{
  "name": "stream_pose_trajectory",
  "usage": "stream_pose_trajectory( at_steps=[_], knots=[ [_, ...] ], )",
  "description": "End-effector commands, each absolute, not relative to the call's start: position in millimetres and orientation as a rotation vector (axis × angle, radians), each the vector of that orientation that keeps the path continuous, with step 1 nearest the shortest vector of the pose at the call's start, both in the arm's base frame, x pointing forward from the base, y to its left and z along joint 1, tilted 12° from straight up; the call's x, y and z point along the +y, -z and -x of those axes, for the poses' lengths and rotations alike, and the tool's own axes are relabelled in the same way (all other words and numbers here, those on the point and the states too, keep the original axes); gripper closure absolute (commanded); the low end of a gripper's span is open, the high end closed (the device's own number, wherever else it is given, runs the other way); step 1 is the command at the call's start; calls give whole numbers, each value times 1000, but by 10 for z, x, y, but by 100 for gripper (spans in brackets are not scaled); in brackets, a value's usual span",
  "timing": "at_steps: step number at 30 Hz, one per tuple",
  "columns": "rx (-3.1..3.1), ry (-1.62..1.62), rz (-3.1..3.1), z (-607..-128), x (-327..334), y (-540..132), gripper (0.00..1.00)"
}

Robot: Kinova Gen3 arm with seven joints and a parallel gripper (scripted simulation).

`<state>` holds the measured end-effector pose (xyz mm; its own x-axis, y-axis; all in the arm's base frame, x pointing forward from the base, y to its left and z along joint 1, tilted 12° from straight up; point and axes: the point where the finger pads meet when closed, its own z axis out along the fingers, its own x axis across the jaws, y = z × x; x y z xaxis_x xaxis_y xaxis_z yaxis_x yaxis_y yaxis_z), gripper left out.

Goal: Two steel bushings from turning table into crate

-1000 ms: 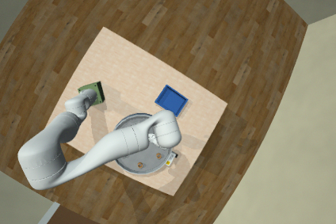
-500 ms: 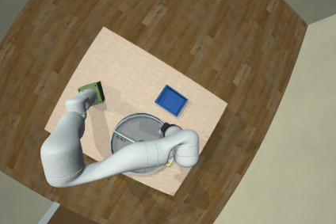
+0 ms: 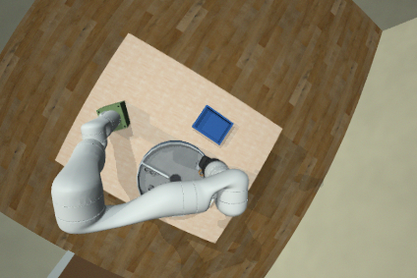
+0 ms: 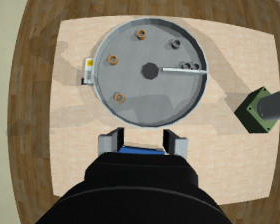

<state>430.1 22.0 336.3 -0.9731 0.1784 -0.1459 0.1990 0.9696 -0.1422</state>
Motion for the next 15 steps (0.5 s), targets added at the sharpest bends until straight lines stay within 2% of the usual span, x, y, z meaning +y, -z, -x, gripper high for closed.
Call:
stream_pose_trajectory(
  at_steps=[1, 6, 11, 15],
  knots=[
    [2984, 234, -289, -4305, 216, -3371, 0],
    [2984, 234, -289, -4305, 216, -3371, 0],
    [2984, 234, -289, -3996, -109, -3143, 0],
    [2984, 234, -289, -3996, -109, -3143, 0]
  ],
)
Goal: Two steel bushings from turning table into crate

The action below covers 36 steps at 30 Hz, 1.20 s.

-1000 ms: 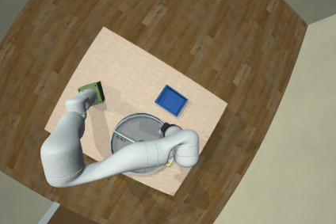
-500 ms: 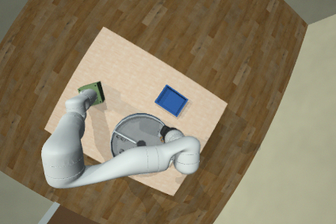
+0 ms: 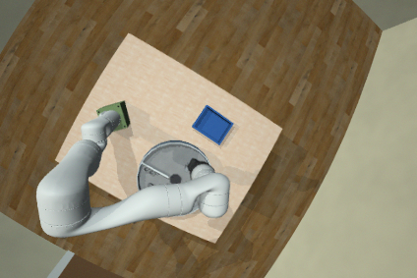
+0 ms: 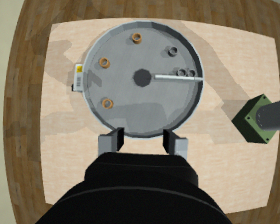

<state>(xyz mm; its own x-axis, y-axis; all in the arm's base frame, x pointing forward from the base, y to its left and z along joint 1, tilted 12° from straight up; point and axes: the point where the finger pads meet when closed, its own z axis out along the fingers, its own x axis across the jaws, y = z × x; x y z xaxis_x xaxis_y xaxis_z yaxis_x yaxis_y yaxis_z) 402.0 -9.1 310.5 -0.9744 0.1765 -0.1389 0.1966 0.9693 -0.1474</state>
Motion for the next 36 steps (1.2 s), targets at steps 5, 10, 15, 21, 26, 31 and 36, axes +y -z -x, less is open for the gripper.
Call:
stream_pose_trajectory(
  at_steps=[5, 10, 15, 21, 26, 31, 36],
  knots=[
    [2984, 234, -289, -3996, -109, -3143, 0],
    [2985, 235, -289, -3873, -239, -3047, 0],
    [2985, 235, -289, -3688, -435, -2910, 0],
    [2985, 235, -289, -3688, -435, -2910, 0],
    [2986, 236, -289, -3626, -500, -2861, 0],
    [2986, 236, -289, -3379, -760, -2679, 0],
    [2986, 236, -289, -3379, -760, -2679, 0]
  ],
)
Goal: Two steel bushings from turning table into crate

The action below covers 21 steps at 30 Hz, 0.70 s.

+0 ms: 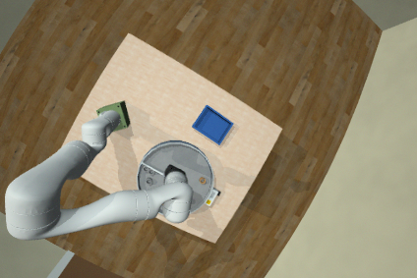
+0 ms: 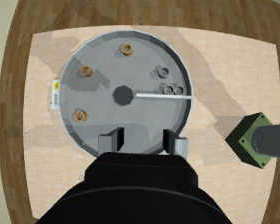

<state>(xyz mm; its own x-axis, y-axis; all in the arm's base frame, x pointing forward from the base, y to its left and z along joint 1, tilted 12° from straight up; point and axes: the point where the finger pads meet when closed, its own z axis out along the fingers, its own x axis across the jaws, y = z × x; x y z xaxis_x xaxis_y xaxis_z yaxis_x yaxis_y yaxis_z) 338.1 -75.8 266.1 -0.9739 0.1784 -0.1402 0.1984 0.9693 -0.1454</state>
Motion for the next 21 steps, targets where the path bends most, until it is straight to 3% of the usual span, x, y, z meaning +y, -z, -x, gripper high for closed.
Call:
stream_pose_trajectory(
  at_steps=[1, 6, 11, 21],
  knots=[
    [2986, 236, -289, -3379, -760, -2679, 0],
    [2986, 236, -289, -3379, -760, -2679, 0],
    [2987, 237, -289, -3070, -1086, -2449, 0],
    [2987, 237, -289, -3070, -1086, -2449, 0]
  ],
)
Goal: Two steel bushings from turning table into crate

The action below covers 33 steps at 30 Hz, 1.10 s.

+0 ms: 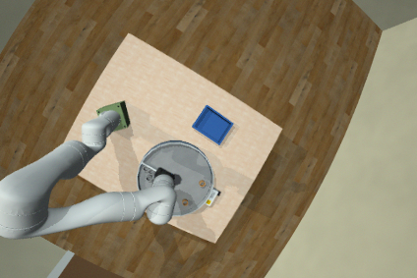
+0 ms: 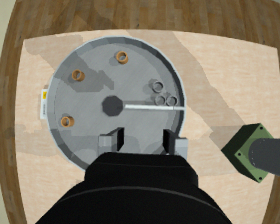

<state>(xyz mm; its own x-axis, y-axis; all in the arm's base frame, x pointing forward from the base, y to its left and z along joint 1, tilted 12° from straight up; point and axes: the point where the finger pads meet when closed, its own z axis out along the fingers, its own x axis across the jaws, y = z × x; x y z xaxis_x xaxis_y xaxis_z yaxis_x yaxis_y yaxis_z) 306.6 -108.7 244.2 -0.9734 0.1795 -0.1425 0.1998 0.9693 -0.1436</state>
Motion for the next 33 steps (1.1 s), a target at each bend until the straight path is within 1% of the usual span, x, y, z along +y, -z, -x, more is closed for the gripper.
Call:
stream_pose_trajectory(
  at_steps=[1, 2, 7, 19, 24, 33],
  knots=[
    [2987, 237, -289, -3070, -1086, -2449, 0],
    [2987, 237, -289, -3070, -1086, -2449, 0],
    [2988, 237, -289, -2760, -1412, -2221, 0],
    [2988, 237, -289, -2760, -1412, -2221, 0],
    [2988, 237, -289, -2450, -1738, -1993, 0],
    [2988, 237, -289, -2450, -1738, -1993, 0]
  ],
)
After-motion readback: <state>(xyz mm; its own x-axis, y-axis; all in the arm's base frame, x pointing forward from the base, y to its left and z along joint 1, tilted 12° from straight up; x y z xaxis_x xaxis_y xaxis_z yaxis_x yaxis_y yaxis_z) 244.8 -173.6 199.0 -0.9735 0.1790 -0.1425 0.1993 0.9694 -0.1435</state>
